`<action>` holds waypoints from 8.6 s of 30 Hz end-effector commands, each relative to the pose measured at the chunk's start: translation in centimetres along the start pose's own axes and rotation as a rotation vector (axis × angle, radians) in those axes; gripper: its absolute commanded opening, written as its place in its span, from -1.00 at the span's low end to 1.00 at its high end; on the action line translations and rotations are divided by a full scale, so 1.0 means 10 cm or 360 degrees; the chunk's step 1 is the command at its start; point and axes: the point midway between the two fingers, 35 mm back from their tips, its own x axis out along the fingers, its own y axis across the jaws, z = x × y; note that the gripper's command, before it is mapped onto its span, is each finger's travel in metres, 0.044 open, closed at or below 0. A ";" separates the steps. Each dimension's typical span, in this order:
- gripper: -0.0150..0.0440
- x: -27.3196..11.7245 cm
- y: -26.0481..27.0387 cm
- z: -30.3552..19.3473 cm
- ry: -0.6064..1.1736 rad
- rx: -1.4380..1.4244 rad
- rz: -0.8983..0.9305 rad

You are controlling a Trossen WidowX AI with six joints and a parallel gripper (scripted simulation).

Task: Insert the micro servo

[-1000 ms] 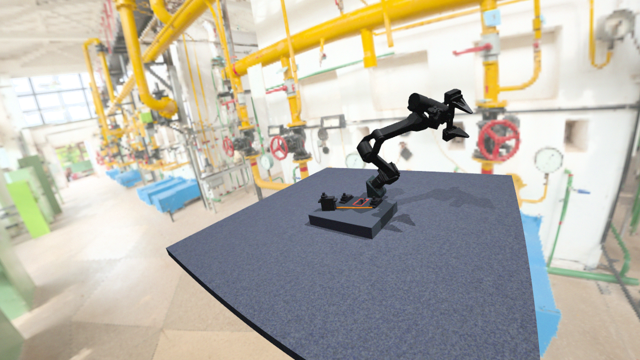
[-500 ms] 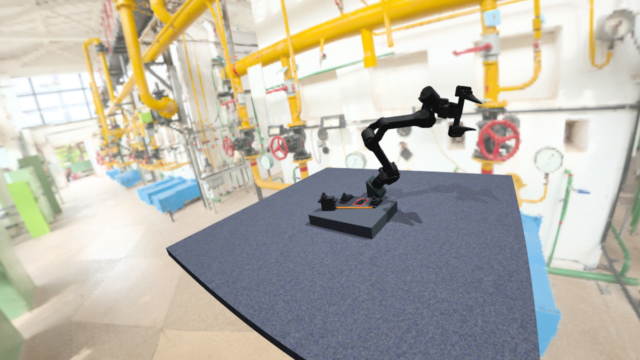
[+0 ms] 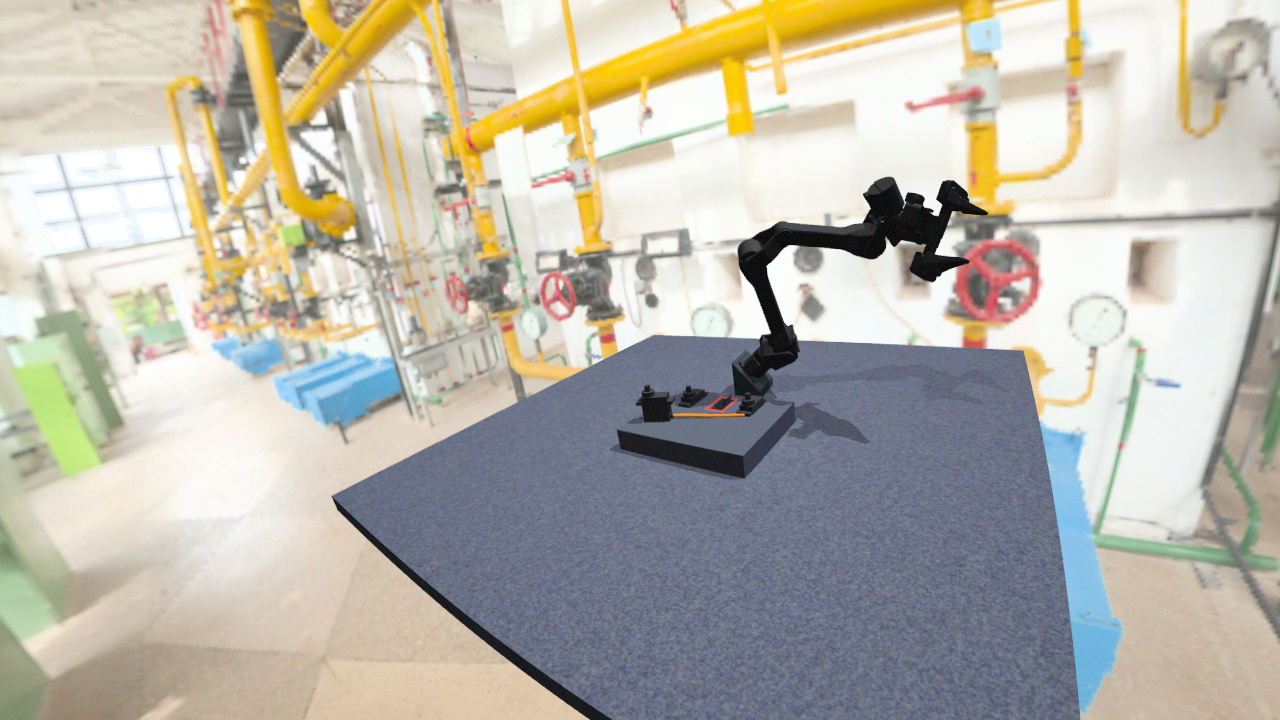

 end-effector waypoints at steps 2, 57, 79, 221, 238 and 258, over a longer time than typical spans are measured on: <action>1.00 0.07 -0.02 -0.21 -0.0006 -0.0235 0.0021; 1.00 1.20 -1.77 -0.31 -0.0006 -0.1734 -0.0596; 1.00 1.28 -3.05 0.81 0.0136 -0.1990 -0.1386; -0.49 -2.97 -4.73 3.24 -0.0113 0.1303 -0.2450; -0.49 -3.10 -4.52 3.29 -0.0114 0.1303 -0.2452; -0.49 -2.39 -4.25 2.88 -0.0109 0.1311 -0.2447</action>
